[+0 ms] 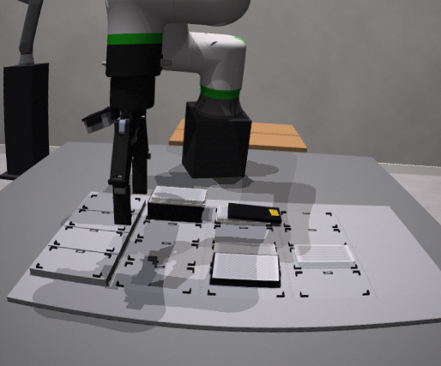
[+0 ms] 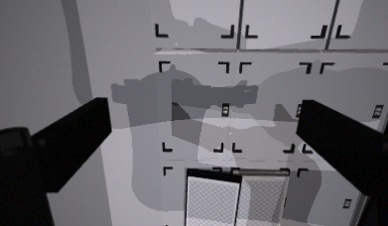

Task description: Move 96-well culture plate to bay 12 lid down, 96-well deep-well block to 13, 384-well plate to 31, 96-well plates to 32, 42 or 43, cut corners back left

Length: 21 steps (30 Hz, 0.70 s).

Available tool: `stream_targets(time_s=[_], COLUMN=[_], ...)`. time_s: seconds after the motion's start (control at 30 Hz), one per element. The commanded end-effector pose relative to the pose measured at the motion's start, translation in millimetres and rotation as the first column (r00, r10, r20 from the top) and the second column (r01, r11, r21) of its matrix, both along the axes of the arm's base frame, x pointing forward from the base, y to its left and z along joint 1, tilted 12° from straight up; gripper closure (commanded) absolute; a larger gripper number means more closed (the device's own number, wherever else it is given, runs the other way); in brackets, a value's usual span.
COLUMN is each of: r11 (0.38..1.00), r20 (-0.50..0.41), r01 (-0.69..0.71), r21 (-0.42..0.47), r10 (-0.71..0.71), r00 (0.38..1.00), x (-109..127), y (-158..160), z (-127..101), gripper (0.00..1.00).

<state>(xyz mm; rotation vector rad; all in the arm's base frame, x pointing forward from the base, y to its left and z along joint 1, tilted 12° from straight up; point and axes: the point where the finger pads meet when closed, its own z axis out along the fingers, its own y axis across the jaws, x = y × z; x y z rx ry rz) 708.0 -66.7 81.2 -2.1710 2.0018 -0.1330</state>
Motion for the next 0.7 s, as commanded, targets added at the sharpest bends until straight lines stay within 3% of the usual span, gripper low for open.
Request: stream_targets(time_s=[0.0,0.47,0.67], r11=[1.000,1.000,1.000], r20=[0.002,0.002,0.002], r01=[0.000,0.000,0.000], r21=[0.000,0.000,0.000], r10=[0.000,0.000,0.000], r00=[1.000,1.000,1.000], x=[0,0,-2], y=[0,4,28], z=[1,2,3], gripper=[0.00,0.00,0.00])
